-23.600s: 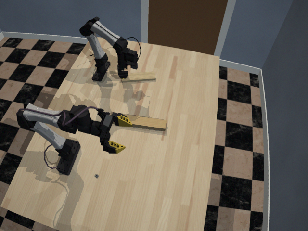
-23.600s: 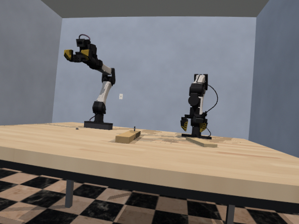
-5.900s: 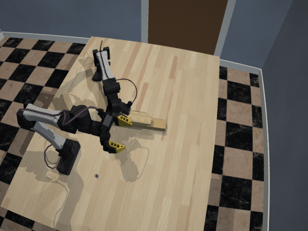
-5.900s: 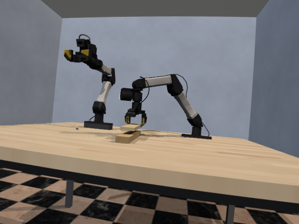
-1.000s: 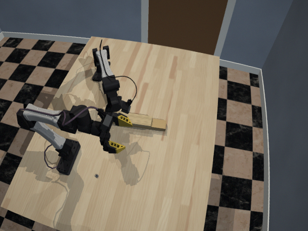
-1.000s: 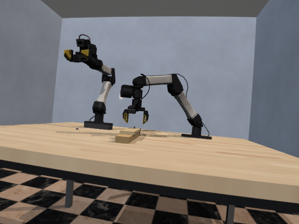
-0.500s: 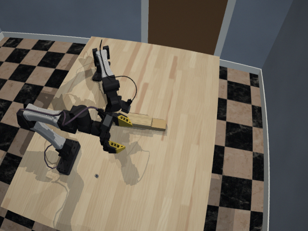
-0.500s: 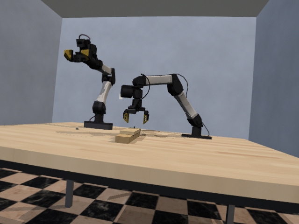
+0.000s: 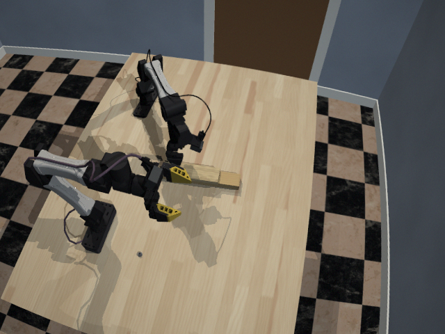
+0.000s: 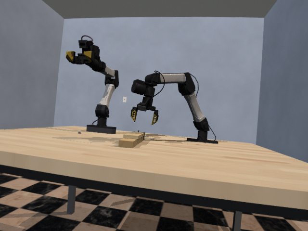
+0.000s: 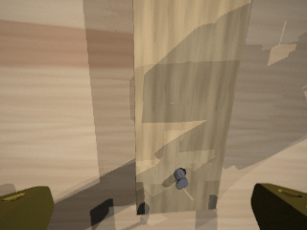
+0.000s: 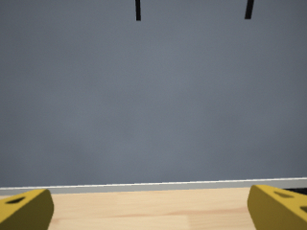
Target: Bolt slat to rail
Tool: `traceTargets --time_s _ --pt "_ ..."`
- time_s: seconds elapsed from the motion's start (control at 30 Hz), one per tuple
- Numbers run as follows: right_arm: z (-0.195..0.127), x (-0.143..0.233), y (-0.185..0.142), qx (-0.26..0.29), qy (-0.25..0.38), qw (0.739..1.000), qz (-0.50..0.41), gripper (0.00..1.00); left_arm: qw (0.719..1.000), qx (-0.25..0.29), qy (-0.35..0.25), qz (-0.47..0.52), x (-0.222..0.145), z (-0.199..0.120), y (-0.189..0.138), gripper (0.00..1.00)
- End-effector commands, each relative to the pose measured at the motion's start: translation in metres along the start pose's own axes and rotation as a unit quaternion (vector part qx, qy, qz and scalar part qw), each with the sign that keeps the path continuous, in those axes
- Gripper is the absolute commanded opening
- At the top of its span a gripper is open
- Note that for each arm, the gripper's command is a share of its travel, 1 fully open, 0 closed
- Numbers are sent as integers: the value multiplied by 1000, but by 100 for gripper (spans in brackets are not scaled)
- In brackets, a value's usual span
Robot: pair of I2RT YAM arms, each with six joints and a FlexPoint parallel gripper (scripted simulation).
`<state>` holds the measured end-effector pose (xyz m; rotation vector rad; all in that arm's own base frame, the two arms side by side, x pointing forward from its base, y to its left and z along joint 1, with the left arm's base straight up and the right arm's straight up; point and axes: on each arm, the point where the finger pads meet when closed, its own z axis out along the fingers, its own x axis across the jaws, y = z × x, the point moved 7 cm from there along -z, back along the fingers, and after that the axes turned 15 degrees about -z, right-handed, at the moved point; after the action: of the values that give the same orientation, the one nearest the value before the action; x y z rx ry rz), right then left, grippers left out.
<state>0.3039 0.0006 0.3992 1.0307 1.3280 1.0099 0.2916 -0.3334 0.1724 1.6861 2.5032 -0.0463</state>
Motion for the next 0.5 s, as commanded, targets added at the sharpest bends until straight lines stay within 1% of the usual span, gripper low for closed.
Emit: traceTargets --time_s 0.0,0.23,0.47 --pt "1 -2 5 -11 -1 1000 -3 100 997 -27 -67 22 -6 -27 11 100" --pt "1 -2 5 -11 -1 1000 -3 100 988 -75 -130 28 14 -55 51 100" --pt "1 -2 5 -11 -1 1000 -3 100 973 -136 -183 35 39 -85 87 100"
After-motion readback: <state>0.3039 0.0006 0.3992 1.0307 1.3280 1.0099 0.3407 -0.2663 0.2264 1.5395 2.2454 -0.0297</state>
